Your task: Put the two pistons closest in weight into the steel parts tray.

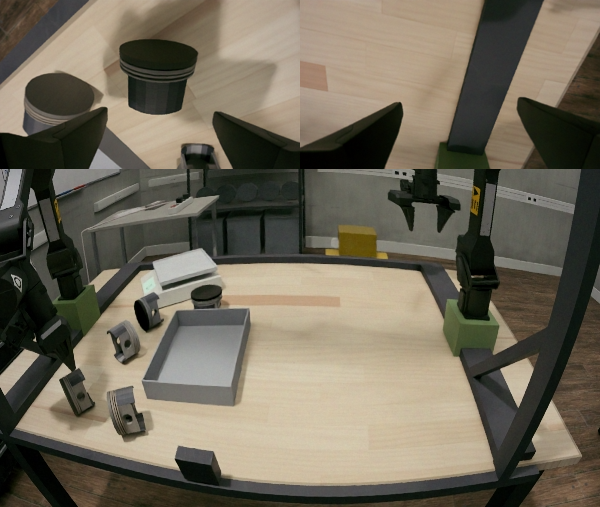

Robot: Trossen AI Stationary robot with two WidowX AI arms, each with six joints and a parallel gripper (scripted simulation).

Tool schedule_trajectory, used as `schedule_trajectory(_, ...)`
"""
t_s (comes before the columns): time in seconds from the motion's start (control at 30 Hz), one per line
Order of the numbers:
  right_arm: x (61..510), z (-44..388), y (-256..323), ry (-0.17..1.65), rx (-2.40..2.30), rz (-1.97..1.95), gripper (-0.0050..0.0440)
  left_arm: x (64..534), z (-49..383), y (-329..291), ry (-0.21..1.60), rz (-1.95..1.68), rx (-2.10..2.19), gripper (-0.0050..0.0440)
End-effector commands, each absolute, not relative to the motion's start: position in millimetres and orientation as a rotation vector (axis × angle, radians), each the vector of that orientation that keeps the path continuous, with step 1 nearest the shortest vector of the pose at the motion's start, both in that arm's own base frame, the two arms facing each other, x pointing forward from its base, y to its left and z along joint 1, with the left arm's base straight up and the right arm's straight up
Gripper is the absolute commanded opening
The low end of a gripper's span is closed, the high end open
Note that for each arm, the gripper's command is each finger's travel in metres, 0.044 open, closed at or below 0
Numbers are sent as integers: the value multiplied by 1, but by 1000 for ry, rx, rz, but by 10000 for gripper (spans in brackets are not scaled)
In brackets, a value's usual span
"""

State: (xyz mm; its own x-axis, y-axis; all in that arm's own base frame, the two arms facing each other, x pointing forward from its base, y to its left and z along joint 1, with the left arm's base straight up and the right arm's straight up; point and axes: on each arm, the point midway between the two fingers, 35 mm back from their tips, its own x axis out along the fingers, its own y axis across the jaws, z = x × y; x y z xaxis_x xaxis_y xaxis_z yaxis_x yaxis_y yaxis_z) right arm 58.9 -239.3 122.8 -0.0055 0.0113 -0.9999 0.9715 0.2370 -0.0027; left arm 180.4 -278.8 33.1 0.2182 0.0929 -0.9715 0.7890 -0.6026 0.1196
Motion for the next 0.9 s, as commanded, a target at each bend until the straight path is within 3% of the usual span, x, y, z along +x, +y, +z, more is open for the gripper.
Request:
schedule_trajectory(0.0, 61, 131, -244, 1299, 1013, -1034, 400, 182, 54, -289, 759, -1406, 1848, 378)
schedule_trajectory(0.57, 61, 131, -244, 1299, 1013, -1034, 400, 181, 120, -286, 758, -1408, 1845, 378)
schedule_trajectory(0.87, 61, 131, -244, 1299, 1013, -1034, 400, 182, 116, -286, 862, -1371, 1758, 378)
